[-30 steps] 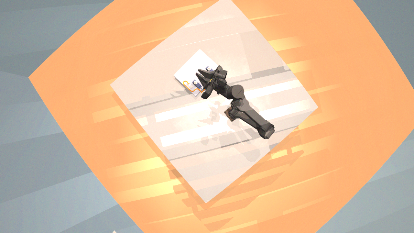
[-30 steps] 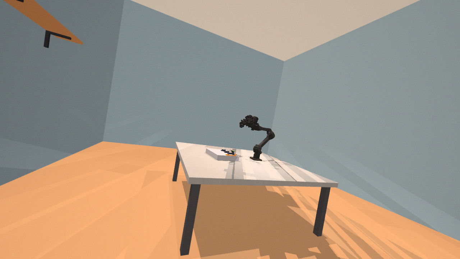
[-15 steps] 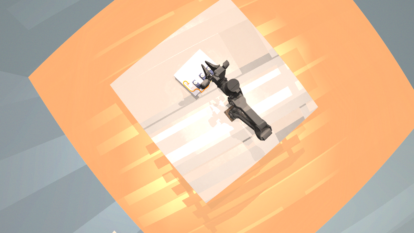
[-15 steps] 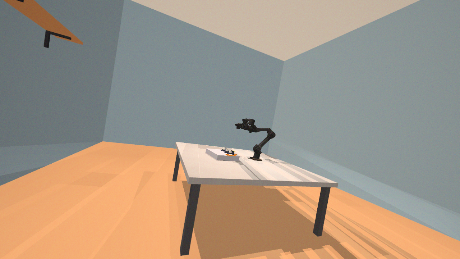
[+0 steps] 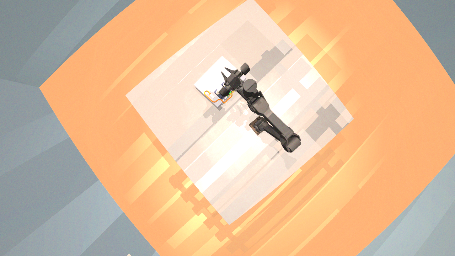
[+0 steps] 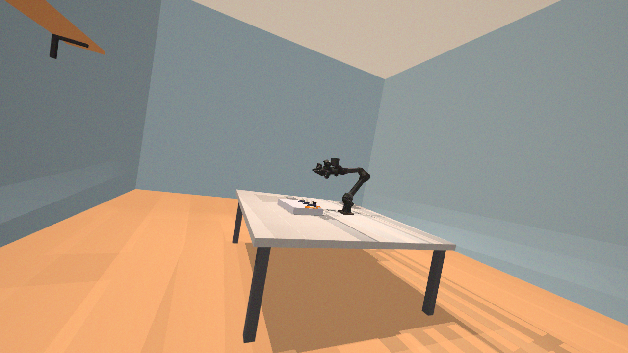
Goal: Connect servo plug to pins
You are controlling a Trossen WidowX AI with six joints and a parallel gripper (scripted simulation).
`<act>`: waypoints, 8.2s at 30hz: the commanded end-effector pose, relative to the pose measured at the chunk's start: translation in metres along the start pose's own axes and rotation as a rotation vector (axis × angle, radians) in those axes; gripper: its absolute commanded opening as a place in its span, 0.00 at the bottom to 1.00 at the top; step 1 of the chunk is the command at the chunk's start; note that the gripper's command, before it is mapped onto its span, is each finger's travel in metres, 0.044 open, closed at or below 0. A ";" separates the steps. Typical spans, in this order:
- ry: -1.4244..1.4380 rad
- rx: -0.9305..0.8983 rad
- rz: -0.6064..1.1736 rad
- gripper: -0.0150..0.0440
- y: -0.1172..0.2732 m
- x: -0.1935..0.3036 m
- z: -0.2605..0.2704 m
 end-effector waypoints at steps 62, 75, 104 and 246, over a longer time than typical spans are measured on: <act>1.759 -1.159 0.221 0.45 -0.123 0.034 0.087; 2.012 -1.510 0.022 0.45 -0.135 0.048 0.110; 2.188 -1.882 -0.312 0.45 -0.148 0.088 0.142; -0.190 -0.278 1.412 0.25 0.011 0.141 0.041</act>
Point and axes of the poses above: the point midway between the two fingers, 35 mm back from their tips, its own y axis back along the fingers, its own z axis across the jaws, x = y × z, the point moved 8 cm from there along y, back along the fingers
